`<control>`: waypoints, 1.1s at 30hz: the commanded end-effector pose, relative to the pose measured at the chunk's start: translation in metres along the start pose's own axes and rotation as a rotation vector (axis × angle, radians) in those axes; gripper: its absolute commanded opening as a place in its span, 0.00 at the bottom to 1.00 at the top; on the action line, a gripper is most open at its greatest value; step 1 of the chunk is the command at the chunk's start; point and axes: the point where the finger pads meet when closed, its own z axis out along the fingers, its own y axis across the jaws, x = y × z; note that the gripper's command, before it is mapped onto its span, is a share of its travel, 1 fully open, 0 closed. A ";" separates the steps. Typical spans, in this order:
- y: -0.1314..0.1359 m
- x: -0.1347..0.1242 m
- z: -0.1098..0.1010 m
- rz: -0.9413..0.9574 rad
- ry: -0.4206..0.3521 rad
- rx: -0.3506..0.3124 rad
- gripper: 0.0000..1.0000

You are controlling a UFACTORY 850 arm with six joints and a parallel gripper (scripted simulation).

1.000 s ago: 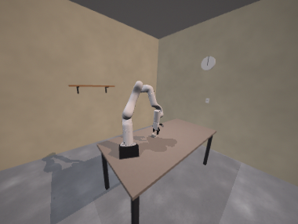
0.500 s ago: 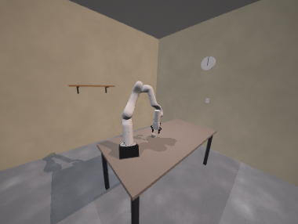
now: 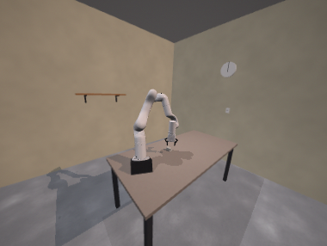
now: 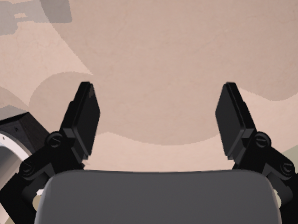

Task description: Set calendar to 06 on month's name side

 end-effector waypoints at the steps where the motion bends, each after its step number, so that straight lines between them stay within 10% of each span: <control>1: 0.001 0.003 0.000 -0.169 0.020 -0.015 1.00; 33: 0.001 0.025 0.001 -1.210 0.009 -0.024 1.00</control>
